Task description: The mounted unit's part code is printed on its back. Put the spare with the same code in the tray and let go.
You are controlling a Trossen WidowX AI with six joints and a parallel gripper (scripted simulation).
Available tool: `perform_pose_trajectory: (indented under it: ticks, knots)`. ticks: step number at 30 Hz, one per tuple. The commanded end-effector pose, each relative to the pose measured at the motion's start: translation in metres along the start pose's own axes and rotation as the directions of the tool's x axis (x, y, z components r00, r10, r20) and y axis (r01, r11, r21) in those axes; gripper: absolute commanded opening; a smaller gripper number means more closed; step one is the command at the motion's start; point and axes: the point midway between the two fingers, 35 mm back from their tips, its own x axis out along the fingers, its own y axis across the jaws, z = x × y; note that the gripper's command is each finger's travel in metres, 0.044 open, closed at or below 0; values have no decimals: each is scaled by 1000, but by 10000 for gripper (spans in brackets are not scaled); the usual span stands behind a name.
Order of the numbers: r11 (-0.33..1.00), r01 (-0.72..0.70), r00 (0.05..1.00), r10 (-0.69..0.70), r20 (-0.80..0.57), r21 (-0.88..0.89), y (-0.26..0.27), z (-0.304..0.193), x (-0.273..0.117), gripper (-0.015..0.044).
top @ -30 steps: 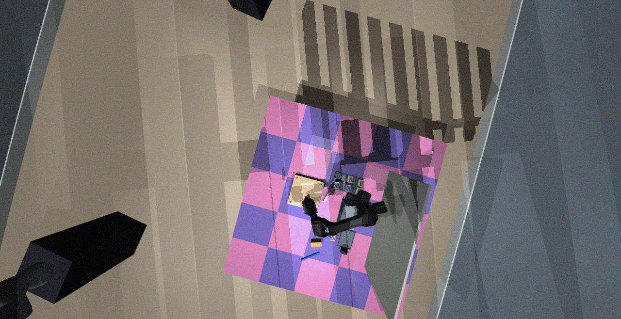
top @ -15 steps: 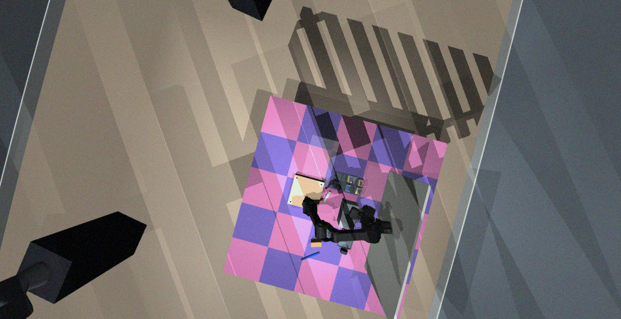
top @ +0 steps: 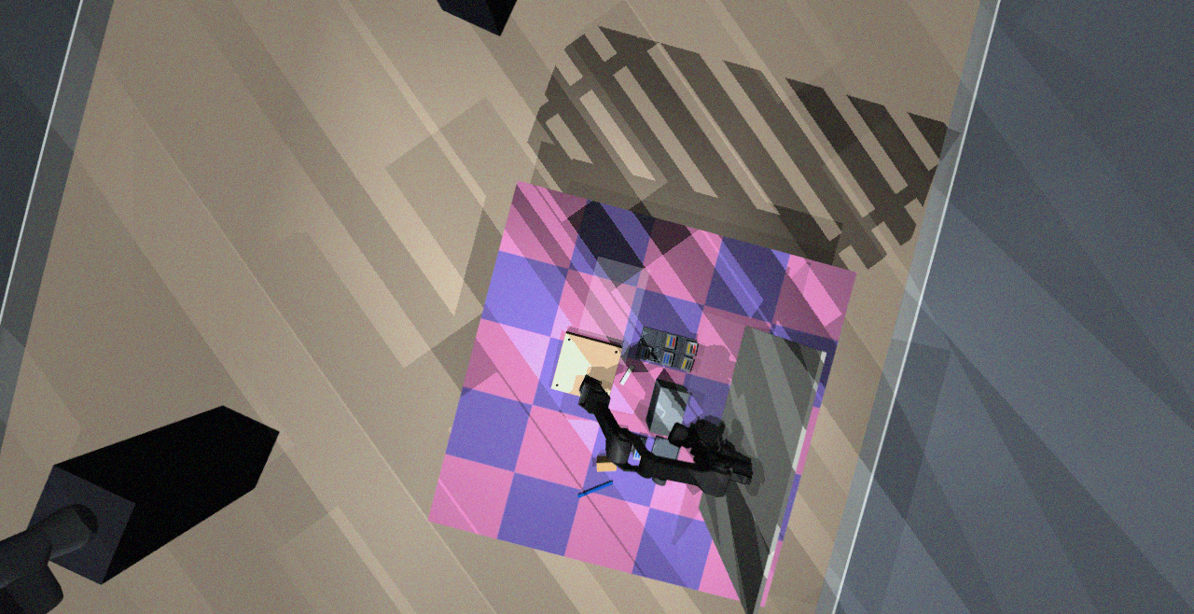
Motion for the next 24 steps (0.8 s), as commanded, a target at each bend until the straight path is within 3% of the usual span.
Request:
perform_pose_trajectory:
  ticks: [1,24]
  knots:
    - [1000,4,1000,-4,-10,-14,-9,-27,0,0]
    - [993,-33,999,29,-34,-117,-14,-167,1,0]
